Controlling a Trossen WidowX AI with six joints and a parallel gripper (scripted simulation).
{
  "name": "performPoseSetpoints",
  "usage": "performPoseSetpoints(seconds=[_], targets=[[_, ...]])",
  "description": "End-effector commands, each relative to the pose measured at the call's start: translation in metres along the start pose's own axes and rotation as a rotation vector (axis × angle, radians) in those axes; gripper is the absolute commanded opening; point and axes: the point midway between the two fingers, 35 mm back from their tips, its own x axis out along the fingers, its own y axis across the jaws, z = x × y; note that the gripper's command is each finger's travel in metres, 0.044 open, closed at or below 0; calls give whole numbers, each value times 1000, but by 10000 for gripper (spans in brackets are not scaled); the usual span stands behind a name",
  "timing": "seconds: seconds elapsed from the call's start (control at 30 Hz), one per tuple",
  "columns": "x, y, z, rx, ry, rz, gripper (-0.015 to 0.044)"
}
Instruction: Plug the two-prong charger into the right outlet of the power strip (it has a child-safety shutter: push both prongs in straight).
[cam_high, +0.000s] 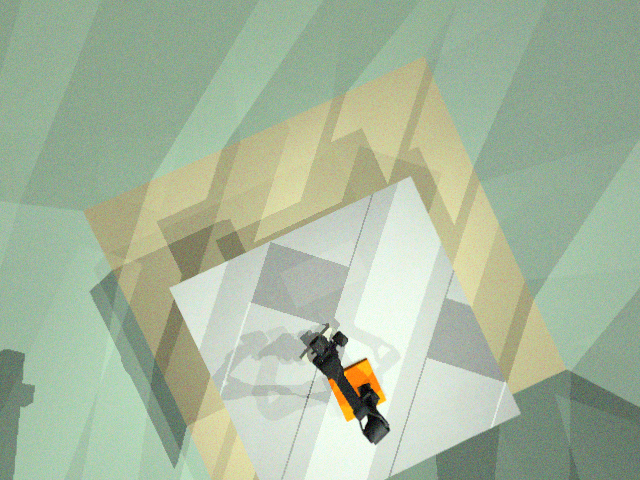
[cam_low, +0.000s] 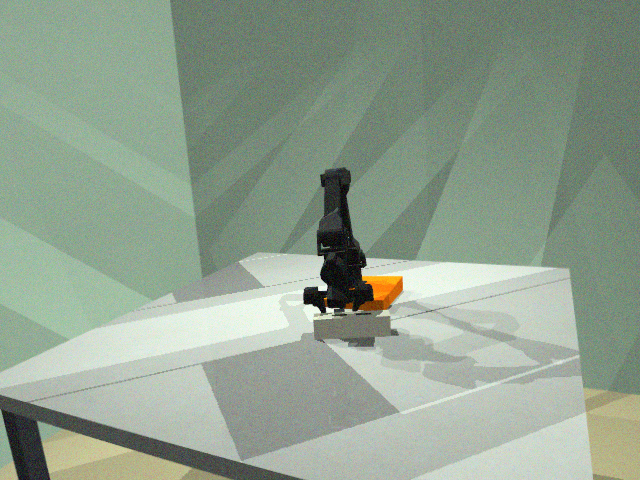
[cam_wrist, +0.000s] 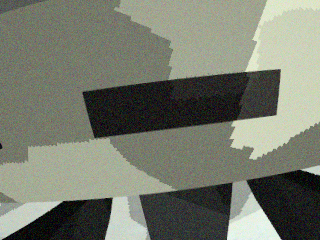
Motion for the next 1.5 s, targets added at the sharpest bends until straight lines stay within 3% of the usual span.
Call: performPoseSetpoints(seconds=[0.0,1.47], targets=[[0,0,0,0,-3,-1,440],[1,0,-12,3,-35,0,440]])
